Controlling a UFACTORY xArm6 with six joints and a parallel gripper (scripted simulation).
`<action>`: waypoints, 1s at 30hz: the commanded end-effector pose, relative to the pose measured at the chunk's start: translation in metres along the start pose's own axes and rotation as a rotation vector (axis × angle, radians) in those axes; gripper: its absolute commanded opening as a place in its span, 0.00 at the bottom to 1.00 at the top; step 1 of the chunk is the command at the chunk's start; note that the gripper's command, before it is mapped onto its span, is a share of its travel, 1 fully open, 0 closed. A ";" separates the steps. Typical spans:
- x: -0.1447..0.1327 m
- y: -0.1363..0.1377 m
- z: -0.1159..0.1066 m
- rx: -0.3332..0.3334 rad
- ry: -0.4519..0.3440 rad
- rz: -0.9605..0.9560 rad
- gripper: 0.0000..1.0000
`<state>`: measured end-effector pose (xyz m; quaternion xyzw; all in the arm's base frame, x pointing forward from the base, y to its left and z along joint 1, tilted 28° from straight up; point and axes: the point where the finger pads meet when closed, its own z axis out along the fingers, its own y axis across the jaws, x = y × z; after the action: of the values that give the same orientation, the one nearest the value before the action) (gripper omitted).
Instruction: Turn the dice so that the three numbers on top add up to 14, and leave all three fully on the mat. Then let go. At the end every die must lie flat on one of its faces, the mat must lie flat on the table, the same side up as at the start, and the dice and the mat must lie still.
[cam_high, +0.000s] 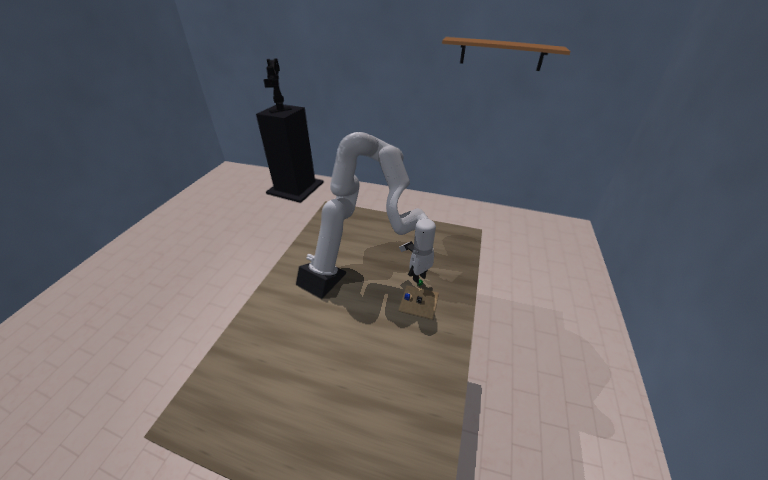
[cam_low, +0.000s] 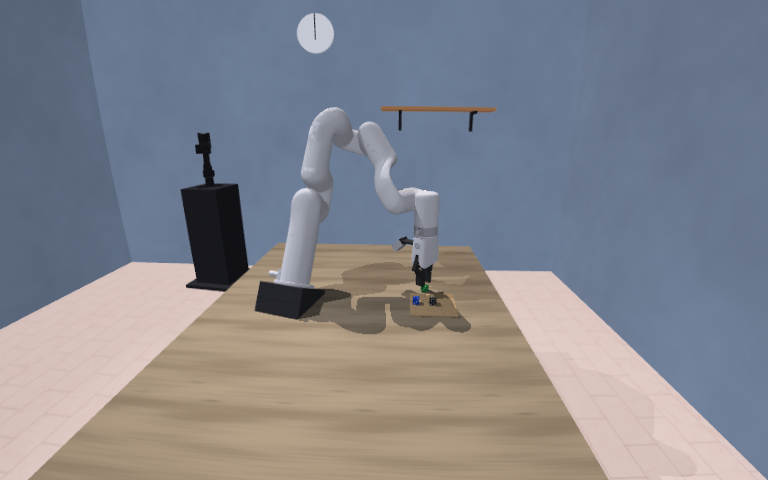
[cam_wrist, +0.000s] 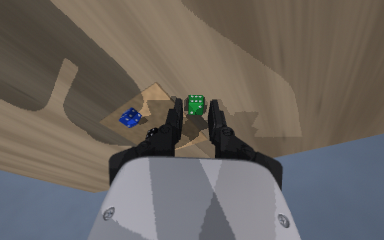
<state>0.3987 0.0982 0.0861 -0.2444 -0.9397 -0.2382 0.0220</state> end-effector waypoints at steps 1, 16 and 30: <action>-0.001 0.001 0.001 -0.002 -0.003 -0.001 0.36; -0.001 0.001 0.017 -0.002 -0.003 -0.001 0.36; -0.001 0.001 0.022 -0.002 -0.003 -0.001 0.36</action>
<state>0.4004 0.1086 0.0660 -0.2444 -0.9397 -0.2381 0.0220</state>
